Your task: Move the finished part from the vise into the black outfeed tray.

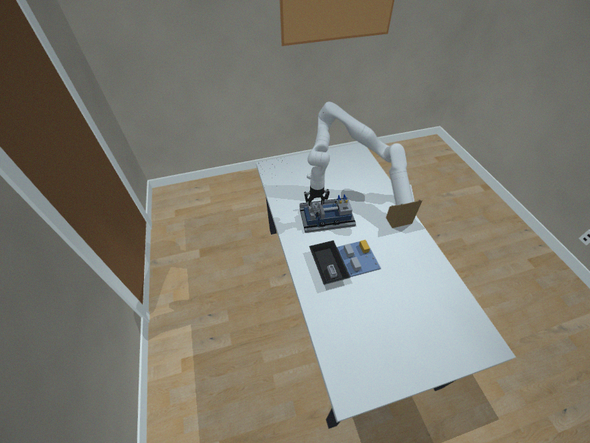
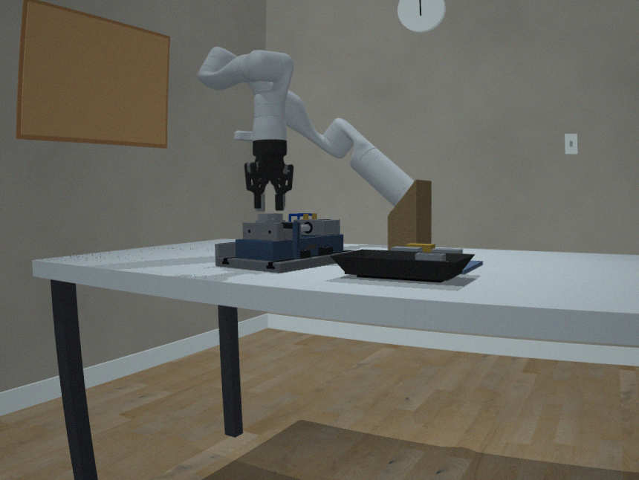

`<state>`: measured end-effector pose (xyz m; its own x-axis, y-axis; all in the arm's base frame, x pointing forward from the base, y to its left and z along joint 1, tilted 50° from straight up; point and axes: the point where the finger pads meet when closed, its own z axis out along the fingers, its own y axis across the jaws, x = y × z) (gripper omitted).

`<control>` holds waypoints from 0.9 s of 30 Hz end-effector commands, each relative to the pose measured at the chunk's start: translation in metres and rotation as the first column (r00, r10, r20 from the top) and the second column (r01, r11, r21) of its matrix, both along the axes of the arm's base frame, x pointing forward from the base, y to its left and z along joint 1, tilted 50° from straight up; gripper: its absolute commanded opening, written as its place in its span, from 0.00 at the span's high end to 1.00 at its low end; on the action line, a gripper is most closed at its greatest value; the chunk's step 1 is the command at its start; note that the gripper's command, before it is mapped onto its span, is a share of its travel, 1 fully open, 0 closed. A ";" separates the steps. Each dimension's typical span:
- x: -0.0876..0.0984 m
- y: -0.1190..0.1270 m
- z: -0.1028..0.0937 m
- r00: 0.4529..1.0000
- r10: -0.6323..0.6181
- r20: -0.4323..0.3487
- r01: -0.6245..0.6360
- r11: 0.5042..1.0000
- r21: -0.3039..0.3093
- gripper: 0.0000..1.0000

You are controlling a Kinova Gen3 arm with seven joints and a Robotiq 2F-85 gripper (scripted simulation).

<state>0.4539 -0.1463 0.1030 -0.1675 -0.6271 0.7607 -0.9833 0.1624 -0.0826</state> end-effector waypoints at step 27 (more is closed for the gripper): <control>-0.001 -0.008 -0.007 1.000 0.001 0.000 -0.001 1.000 0.000 0.33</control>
